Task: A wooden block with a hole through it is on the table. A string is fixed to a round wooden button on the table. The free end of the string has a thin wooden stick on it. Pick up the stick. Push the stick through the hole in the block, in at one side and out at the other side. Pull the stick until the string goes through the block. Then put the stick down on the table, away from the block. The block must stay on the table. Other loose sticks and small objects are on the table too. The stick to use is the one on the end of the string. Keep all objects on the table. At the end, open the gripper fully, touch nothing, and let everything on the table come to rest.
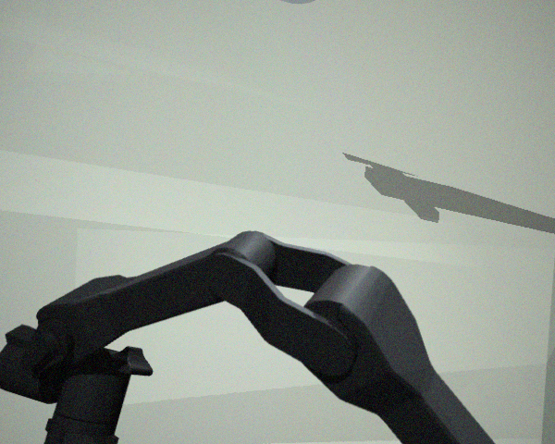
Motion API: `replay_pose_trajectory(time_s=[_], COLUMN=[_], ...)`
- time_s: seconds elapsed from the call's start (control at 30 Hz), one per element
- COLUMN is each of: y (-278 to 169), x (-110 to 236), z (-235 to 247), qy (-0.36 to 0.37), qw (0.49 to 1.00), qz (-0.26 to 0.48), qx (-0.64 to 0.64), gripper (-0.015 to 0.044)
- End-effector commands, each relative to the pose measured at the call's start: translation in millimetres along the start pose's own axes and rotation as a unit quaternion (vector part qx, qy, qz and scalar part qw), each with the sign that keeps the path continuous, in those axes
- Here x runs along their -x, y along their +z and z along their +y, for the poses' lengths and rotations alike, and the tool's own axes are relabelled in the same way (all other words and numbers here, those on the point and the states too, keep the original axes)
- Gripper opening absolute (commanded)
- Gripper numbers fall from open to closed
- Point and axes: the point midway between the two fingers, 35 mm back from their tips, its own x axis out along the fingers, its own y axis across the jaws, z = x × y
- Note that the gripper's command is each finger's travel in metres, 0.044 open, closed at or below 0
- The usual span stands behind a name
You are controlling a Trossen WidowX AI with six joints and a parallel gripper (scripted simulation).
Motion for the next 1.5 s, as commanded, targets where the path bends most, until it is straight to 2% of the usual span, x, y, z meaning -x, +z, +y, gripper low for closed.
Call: replay_pose_trajectory(time_s=[0.0,1.47], y=[1.6,49.8], x=[-2.4,-0.4], z=[1.7,-2.1], qy=[-0.001,0.000], qw=[1.000,1.000], qz=[-0.003,-0.004], qx=[-0.004,-0.004], gripper=[0.0000,0.0000])
